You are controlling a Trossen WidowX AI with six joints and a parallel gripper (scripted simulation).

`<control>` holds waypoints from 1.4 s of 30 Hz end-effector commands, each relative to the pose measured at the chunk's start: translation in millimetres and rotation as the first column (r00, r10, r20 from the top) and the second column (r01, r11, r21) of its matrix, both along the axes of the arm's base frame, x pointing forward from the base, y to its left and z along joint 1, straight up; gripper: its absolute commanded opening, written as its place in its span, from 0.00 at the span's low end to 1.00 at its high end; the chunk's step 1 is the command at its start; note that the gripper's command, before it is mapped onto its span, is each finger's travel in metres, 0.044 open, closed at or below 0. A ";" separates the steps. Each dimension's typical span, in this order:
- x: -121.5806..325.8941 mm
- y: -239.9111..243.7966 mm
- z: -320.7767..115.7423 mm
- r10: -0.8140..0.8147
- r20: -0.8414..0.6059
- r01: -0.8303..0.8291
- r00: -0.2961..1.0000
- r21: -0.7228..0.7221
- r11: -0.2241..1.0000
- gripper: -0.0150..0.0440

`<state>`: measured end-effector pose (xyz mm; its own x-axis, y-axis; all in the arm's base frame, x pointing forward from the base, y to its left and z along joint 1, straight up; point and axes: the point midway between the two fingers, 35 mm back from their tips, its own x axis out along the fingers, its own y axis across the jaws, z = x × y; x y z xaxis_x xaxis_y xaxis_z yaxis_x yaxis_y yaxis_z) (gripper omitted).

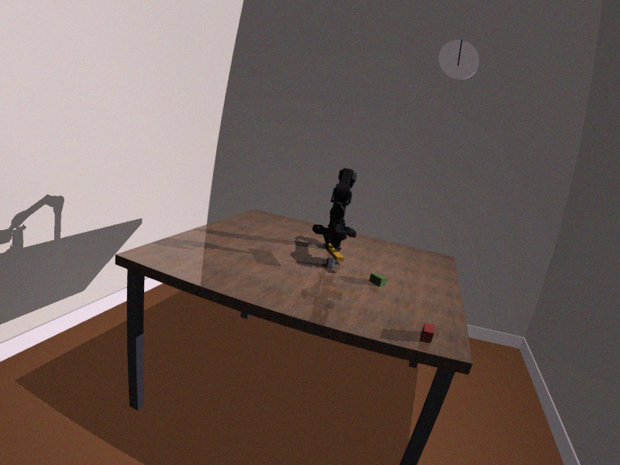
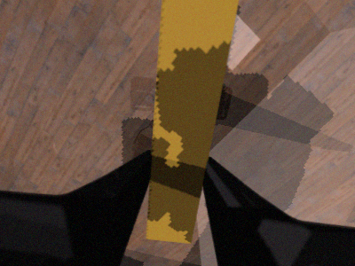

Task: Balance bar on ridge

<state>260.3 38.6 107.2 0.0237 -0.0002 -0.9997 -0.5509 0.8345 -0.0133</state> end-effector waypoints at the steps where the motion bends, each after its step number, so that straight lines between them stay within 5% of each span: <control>1: 0.0 -0.6 -7.6 0.004 0.000 -0.004 1.000 0.004 1.000 0.25; 42: 0.3 -1.1 -12.6 0.005 0.000 -0.005 1.000 0.004 1.000 0.25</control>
